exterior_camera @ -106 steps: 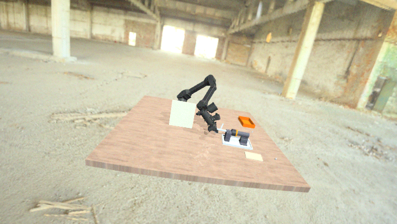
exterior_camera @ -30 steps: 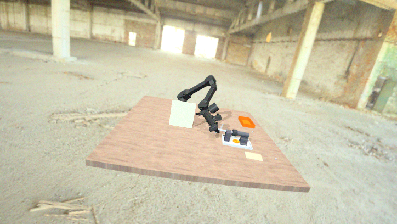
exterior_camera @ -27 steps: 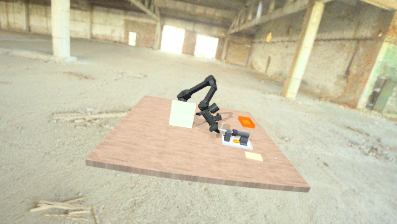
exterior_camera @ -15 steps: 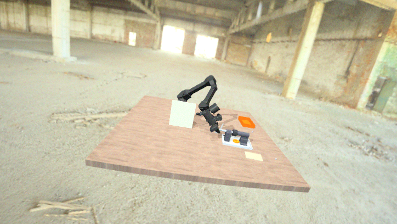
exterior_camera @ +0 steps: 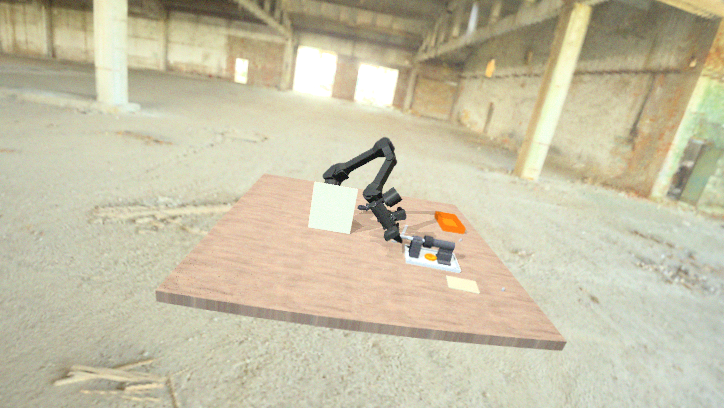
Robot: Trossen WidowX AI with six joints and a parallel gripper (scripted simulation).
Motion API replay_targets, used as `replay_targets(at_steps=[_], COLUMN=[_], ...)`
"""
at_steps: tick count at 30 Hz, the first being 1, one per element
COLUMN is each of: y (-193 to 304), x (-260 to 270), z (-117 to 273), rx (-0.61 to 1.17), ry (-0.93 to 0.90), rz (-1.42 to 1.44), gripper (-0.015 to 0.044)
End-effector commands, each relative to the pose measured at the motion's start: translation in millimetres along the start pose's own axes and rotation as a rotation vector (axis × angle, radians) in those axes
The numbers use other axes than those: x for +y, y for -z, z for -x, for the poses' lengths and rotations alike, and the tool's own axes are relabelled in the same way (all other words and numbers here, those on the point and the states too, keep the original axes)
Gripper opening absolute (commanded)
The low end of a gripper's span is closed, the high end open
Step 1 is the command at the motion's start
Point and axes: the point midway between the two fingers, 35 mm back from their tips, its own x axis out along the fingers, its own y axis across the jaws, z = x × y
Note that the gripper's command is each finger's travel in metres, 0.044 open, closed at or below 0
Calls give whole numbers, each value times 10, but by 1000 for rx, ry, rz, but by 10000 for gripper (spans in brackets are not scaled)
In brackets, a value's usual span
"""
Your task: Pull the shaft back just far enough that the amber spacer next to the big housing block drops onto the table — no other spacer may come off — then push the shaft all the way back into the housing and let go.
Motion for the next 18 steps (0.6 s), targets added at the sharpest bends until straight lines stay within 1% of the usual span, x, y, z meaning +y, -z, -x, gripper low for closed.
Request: replay_targets(at_steps=[1, 18], y=[-25, -64], x=[-8, -8], z=[-11, -48], rx=[-4, -4], ry=[5, 5], rz=[-1, -1], gripper=[0, 0])
